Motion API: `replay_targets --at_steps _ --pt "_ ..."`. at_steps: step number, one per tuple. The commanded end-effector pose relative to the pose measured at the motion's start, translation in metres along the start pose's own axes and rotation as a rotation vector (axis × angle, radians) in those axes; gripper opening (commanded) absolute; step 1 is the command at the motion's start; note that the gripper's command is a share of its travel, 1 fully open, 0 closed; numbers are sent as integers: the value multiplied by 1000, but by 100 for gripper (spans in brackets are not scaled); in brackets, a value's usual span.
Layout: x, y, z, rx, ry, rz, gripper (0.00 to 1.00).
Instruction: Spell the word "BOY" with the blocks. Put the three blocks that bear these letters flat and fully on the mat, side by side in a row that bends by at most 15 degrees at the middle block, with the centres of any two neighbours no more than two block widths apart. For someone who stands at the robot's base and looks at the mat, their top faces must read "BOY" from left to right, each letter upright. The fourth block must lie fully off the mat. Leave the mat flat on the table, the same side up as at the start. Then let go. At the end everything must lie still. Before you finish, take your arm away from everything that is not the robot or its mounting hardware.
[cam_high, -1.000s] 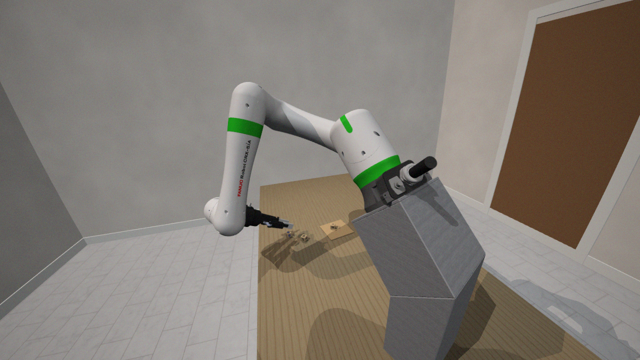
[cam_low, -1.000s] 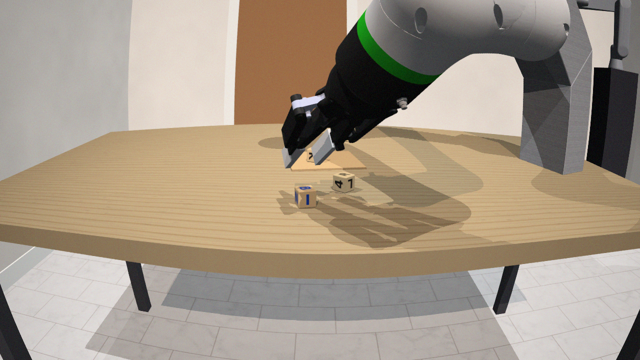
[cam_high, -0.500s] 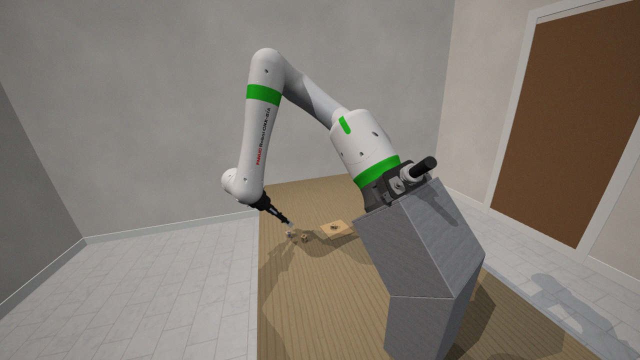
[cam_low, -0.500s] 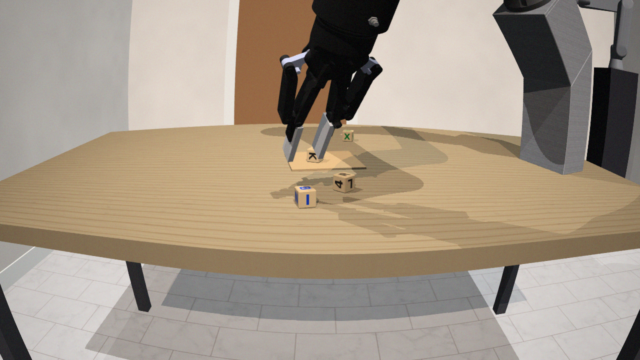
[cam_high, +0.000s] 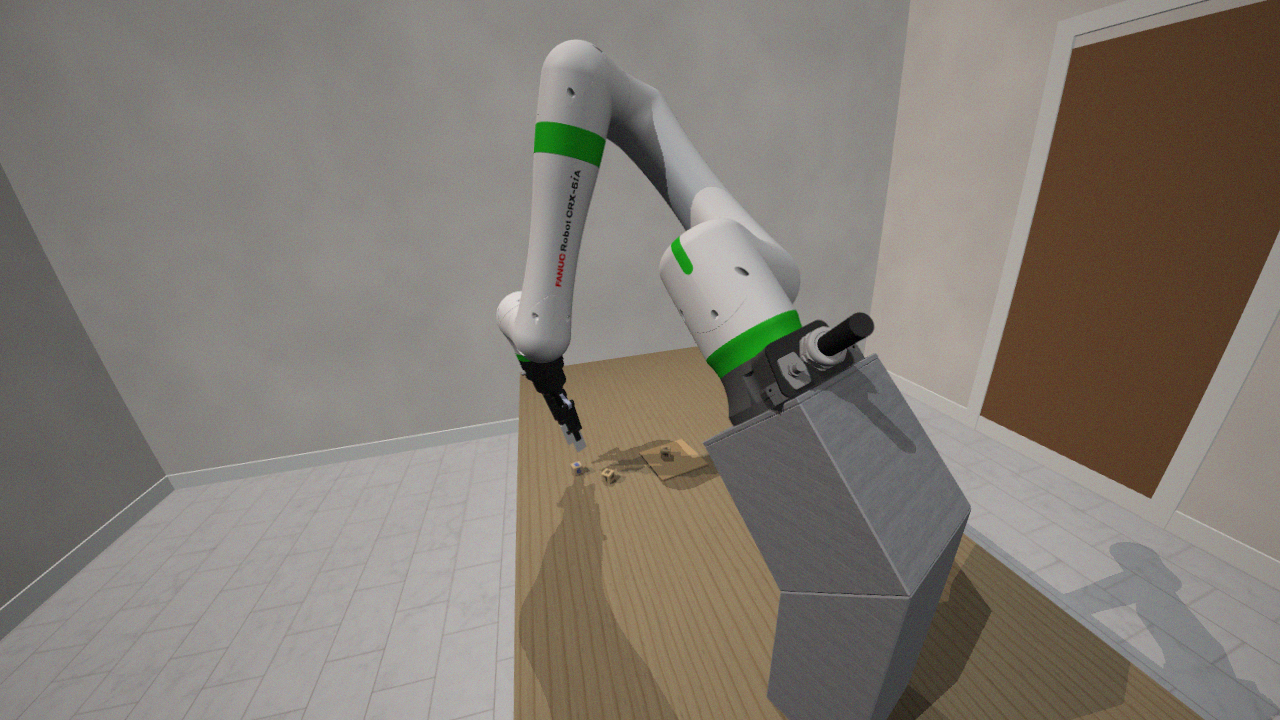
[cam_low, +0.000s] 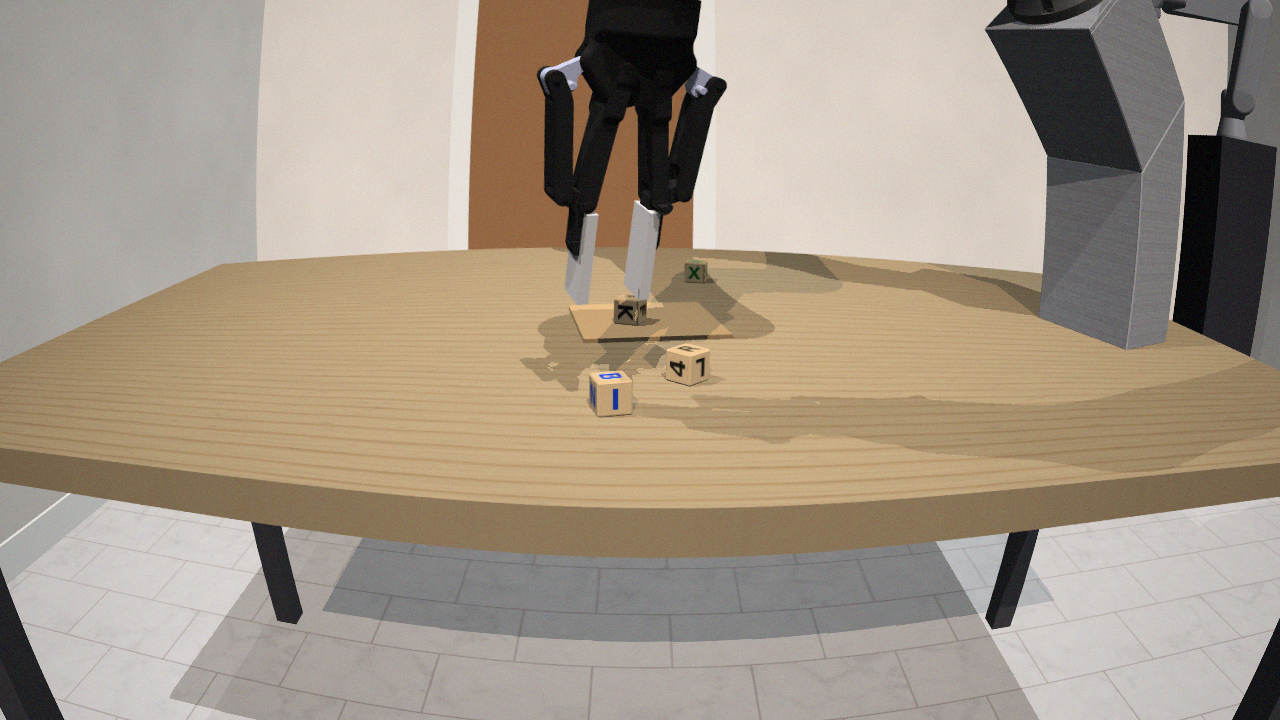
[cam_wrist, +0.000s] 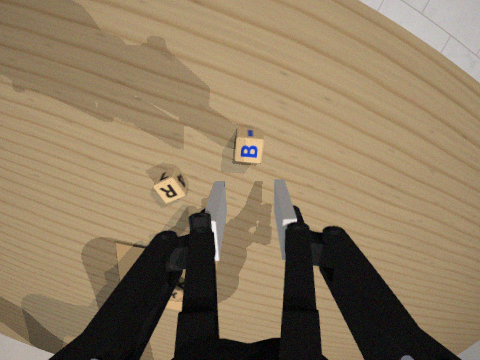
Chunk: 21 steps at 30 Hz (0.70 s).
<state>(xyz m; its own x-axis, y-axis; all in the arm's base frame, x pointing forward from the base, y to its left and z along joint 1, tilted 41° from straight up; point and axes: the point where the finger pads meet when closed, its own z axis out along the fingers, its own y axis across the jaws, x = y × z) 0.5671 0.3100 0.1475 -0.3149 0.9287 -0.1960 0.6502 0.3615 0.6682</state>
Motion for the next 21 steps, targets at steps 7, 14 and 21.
replay_targets --at_steps 7,14,21 --pt "-6 -3 -4 15 212 0 25" --pt "-5 -2 -6 8 238 1 100" --pt "-5 -2 -6 8 238 1 100"
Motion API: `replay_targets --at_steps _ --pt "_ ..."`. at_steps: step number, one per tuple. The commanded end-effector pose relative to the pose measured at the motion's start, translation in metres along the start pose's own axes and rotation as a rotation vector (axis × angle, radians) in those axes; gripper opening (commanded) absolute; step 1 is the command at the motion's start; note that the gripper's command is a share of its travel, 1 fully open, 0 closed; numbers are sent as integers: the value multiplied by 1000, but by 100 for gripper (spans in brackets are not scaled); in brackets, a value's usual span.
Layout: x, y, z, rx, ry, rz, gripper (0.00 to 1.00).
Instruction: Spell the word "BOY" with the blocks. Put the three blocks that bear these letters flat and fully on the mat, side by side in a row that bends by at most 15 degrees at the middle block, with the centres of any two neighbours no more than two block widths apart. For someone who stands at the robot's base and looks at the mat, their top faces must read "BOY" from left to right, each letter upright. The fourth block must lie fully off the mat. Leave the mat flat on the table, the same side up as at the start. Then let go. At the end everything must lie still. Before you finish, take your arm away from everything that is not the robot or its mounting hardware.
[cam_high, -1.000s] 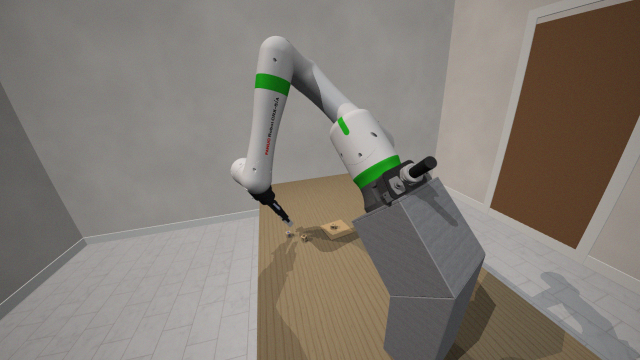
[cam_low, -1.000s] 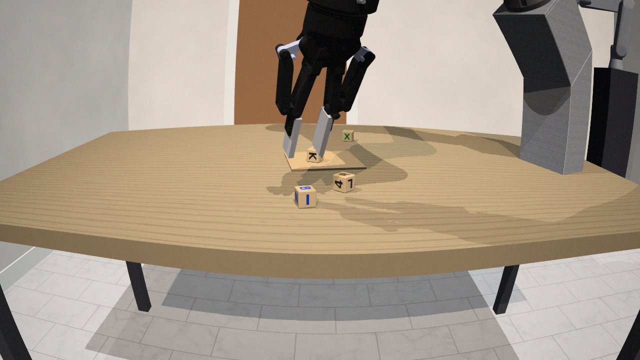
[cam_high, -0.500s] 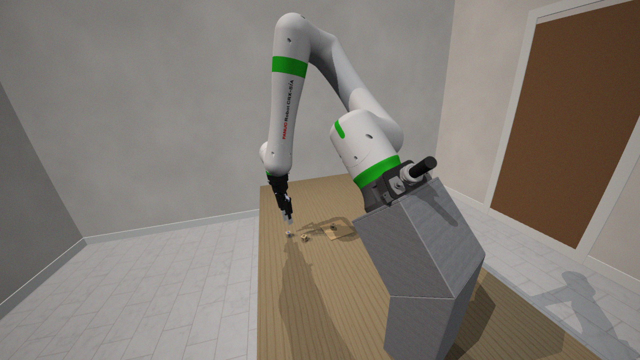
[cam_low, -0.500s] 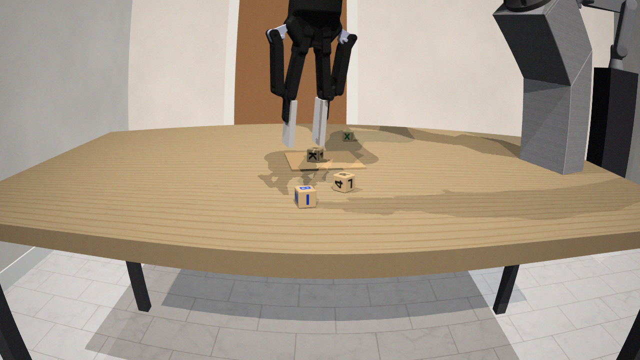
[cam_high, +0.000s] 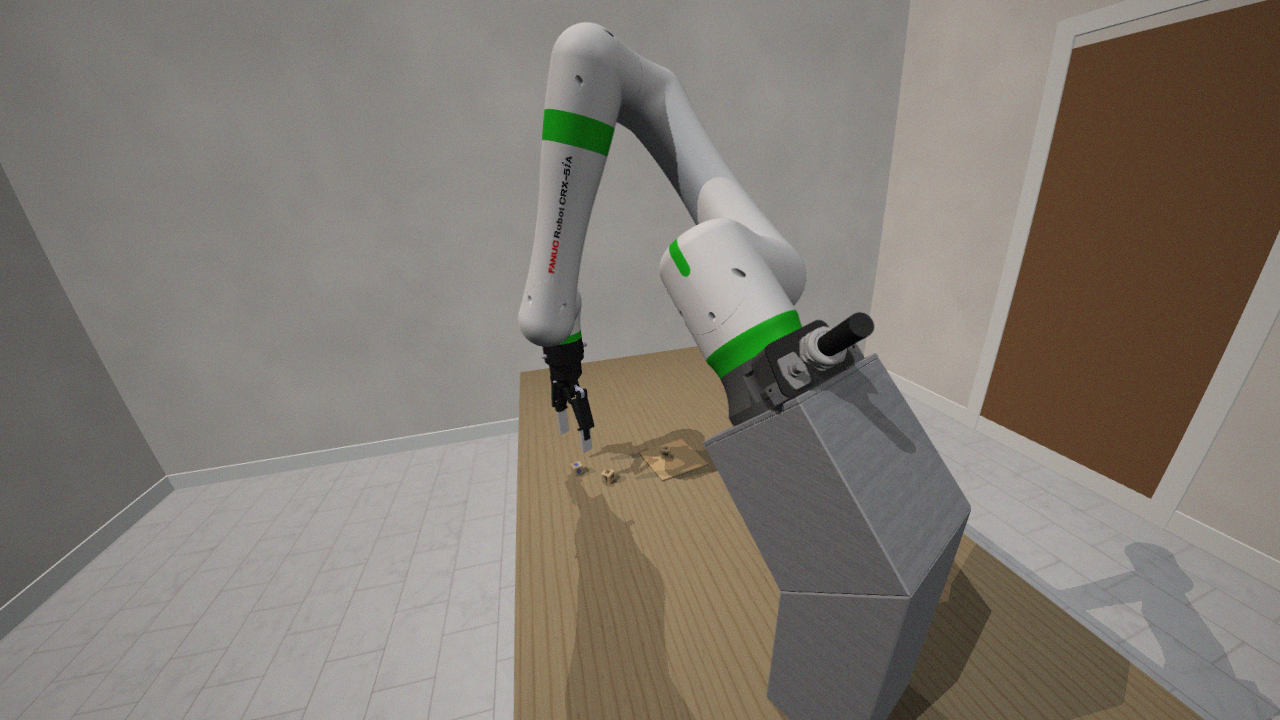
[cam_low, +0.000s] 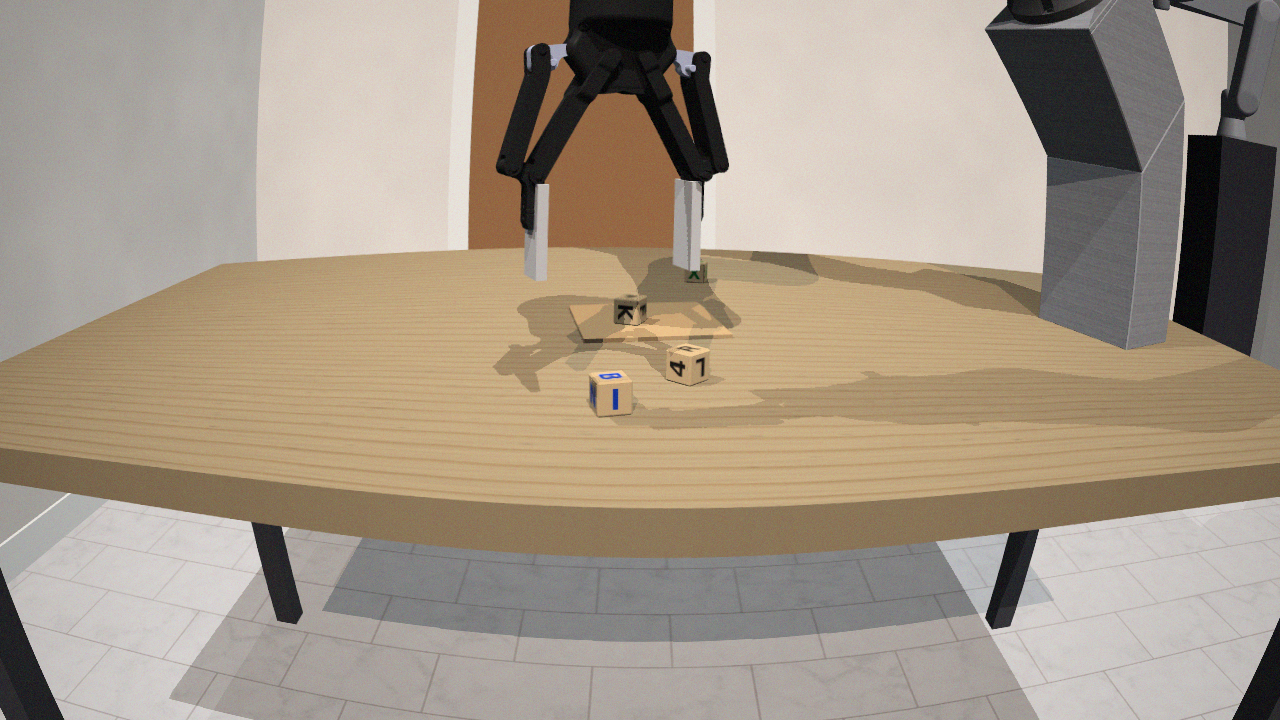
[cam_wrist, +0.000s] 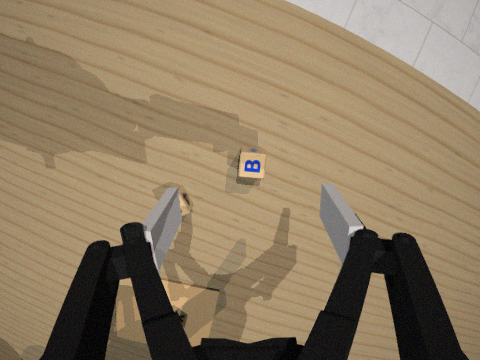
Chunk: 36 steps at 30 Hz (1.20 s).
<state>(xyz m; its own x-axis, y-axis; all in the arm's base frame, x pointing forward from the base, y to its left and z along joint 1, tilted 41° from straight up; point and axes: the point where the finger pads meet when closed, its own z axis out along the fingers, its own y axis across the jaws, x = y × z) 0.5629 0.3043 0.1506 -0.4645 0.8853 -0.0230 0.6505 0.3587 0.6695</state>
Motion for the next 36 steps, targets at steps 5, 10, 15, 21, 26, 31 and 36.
replay_targets --at_steps 5,10,15,21,26,31,36 --pt "-1 1 0 10 5 3 100" --pt "-5 0 0 12 3 60 100" --pt "-15 -3 1 17 -3 234 100" --pt "-26 -7 2 22 -10 417 100" --pt "-37 -10 3 25 -16 588 100" --pt "-46 -14 3 28 -23 760 100" --pt "-56 -18 4 29 -30 928 100"
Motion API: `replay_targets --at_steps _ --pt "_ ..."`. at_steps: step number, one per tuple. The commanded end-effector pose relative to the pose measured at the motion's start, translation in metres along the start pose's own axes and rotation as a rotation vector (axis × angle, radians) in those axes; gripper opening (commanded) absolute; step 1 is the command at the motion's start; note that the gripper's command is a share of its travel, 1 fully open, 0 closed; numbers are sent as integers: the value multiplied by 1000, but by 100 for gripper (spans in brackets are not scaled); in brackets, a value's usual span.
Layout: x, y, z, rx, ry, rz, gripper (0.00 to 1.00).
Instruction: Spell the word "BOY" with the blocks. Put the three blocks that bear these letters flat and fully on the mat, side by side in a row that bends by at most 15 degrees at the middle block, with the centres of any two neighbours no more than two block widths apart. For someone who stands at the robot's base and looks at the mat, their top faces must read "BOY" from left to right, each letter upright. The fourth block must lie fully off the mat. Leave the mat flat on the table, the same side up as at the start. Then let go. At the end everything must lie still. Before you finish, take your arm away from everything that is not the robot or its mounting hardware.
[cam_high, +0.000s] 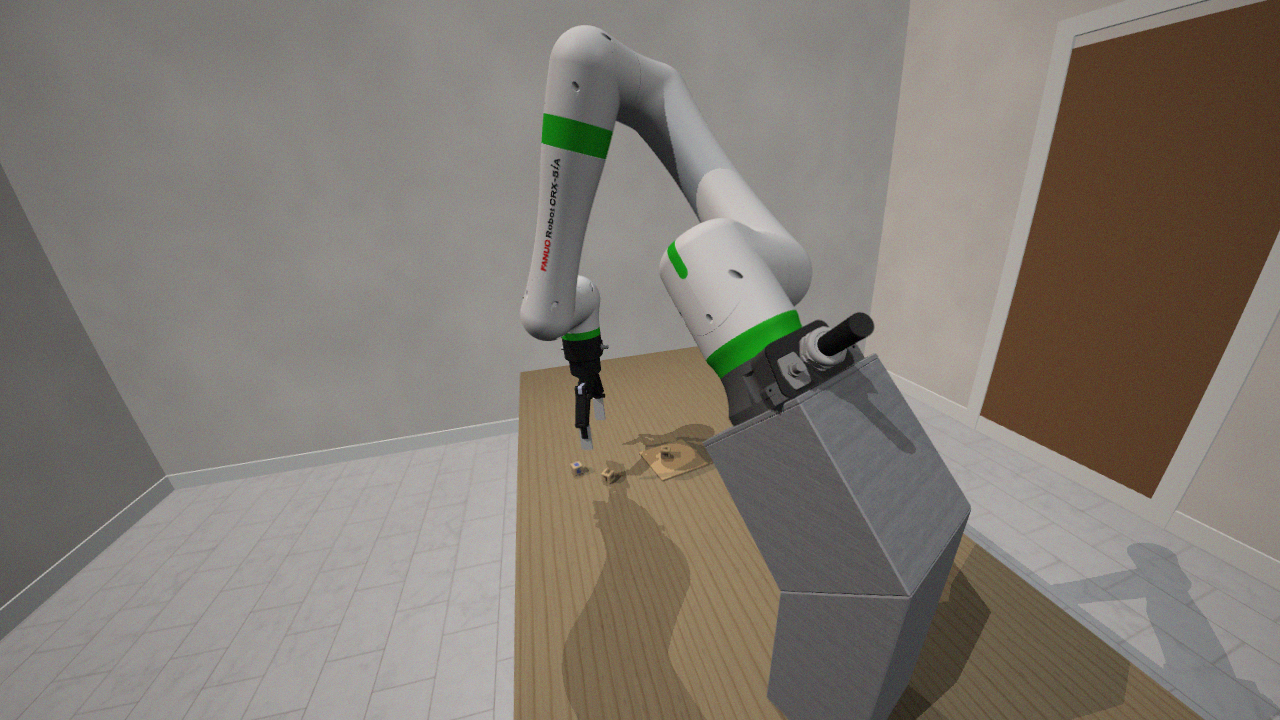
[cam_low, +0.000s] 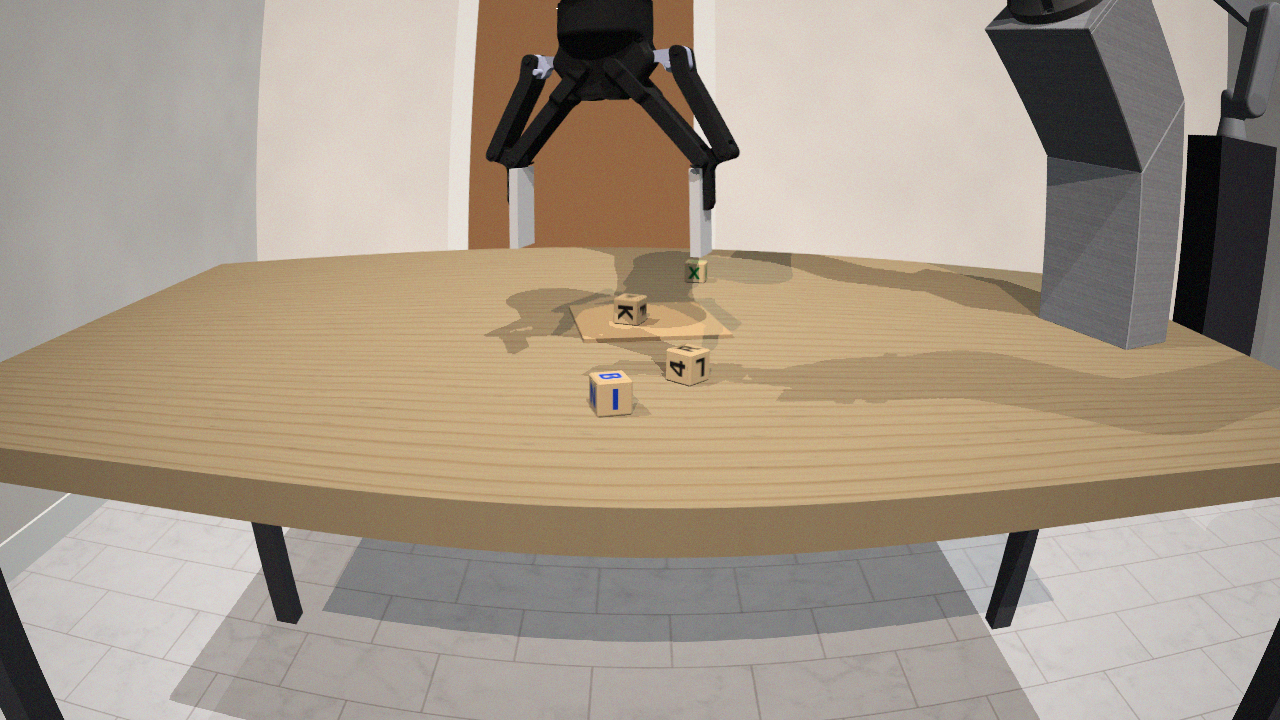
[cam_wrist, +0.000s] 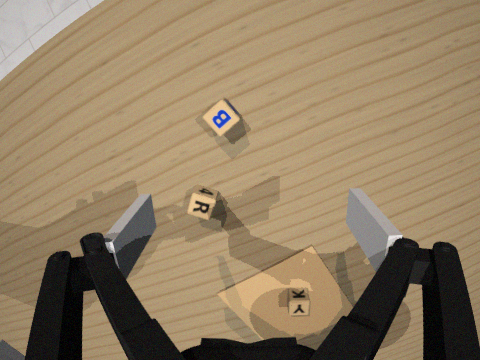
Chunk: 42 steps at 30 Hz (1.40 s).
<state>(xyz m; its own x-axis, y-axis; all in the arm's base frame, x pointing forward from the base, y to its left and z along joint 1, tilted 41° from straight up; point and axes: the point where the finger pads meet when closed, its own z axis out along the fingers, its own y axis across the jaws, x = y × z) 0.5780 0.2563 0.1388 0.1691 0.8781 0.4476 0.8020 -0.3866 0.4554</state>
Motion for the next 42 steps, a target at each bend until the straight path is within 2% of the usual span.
replay_targets --at_steps 1,14,16,17,31,33,34,42 --pt "-7 4 0 -13 -7 138 100" --pt "-30 13 2 -14 -16 565 100" --pt "-30 13 2 -14 -16 565 100" --pt "-34 15 2 -14 -18 661 100" --pt "-57 23 3 -18 -23 1106 100" --pt "-57 23 3 -18 -23 1106 100" --pt "-61 24 3 -19 -24 1203 100" --pt "-73 28 3 -22 -26 1446 100"
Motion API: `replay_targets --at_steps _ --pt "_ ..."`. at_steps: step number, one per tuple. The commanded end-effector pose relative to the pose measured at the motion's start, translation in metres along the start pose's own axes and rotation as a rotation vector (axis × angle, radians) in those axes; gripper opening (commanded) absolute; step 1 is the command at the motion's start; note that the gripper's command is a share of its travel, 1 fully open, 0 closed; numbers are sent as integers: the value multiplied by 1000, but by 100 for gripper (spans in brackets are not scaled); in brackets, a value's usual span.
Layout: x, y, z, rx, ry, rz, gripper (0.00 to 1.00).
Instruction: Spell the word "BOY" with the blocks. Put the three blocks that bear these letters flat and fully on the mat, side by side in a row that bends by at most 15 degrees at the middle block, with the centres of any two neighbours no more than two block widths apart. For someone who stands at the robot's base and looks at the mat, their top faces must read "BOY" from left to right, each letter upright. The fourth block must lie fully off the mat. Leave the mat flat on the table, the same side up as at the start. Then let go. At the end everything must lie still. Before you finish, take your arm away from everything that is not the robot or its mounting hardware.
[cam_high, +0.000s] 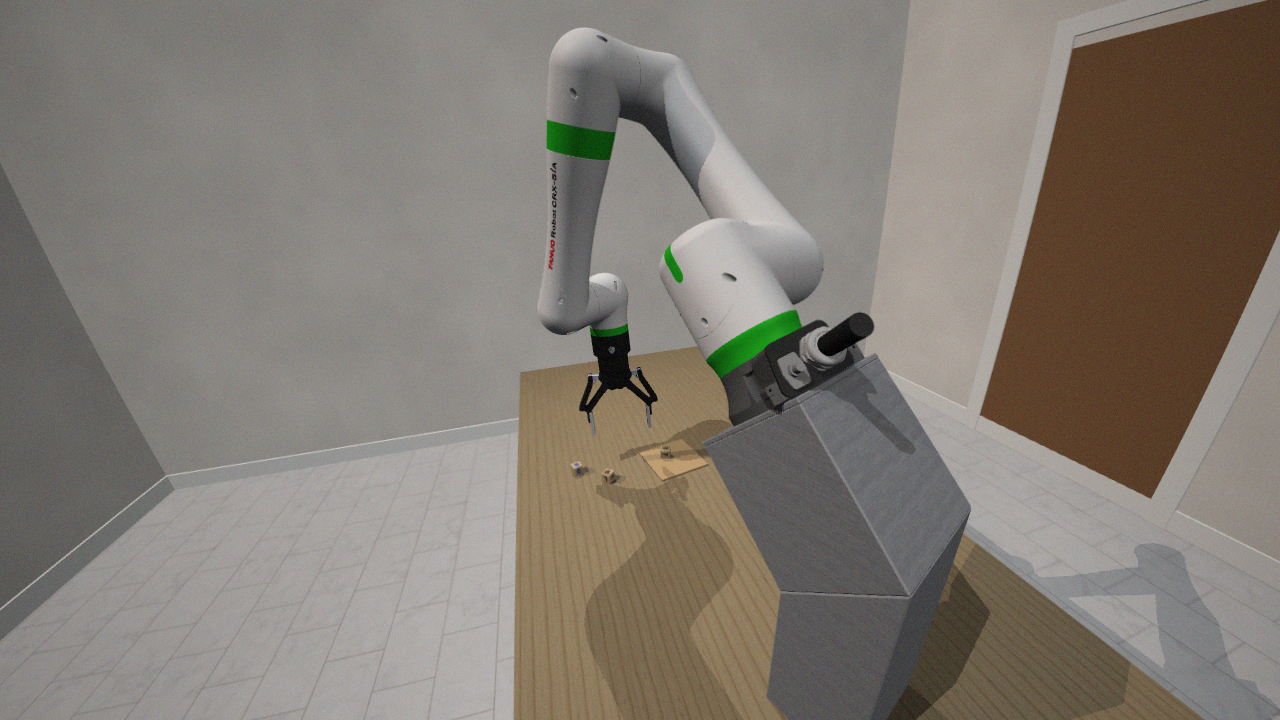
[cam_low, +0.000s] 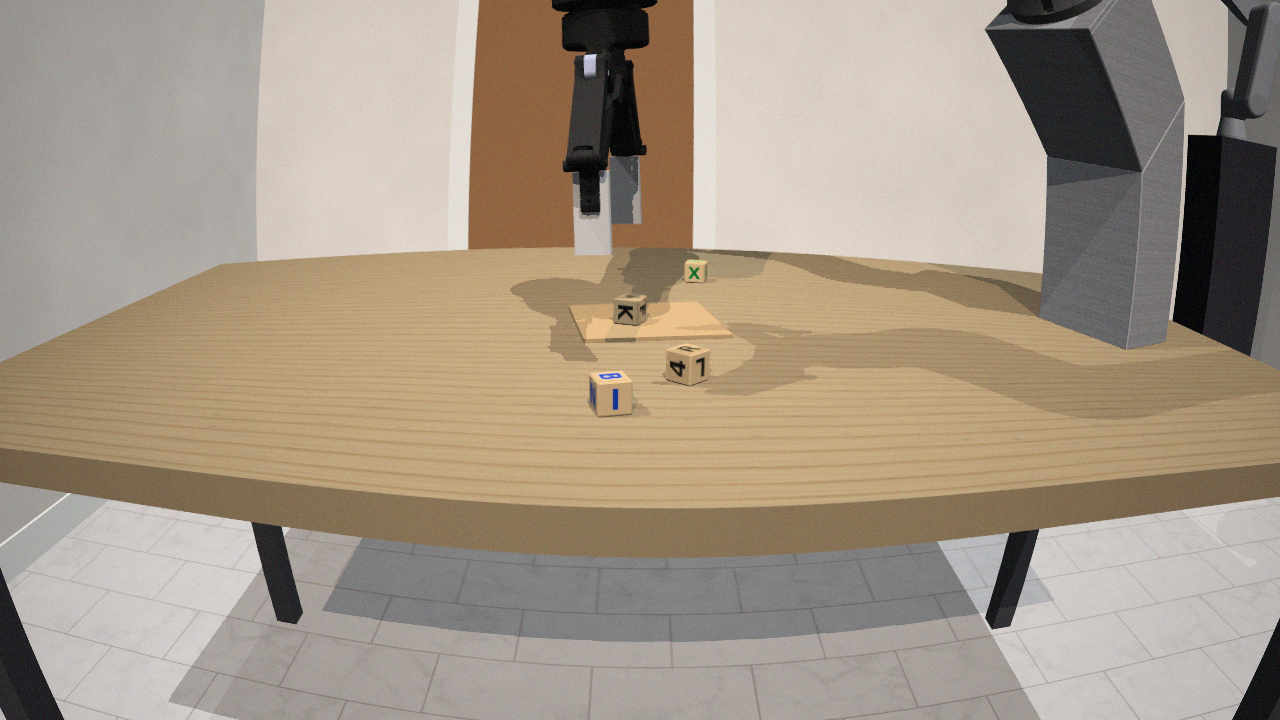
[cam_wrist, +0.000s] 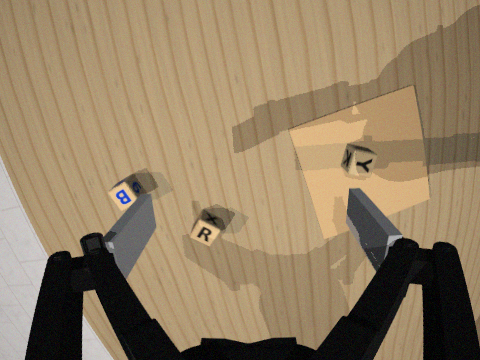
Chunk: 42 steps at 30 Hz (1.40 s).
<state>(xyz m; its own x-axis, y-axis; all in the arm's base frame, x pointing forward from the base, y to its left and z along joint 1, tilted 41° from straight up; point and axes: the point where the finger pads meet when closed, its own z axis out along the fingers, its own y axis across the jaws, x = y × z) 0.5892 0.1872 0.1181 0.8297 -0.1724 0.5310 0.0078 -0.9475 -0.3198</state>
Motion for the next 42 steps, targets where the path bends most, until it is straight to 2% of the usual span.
replay_targets --at_steps 1,6,8,9,23,25,26,40,42 --pt "1 6 0 -13 11 137 100" --pt "1 14 0 -13 11 305 100" --pt "1 14 0 -13 11 305 100" --pt "1 19 0 -12 10 402 100" --pt "1 38 0 -10 10 846 100" --pt "1 38 0 -10 10 846 100" --pt "1 42 0 -9 10 942 100" --pt "1 59 0 -2 9 1387 100" --pt "1 59 0 -2 9 1387 100"
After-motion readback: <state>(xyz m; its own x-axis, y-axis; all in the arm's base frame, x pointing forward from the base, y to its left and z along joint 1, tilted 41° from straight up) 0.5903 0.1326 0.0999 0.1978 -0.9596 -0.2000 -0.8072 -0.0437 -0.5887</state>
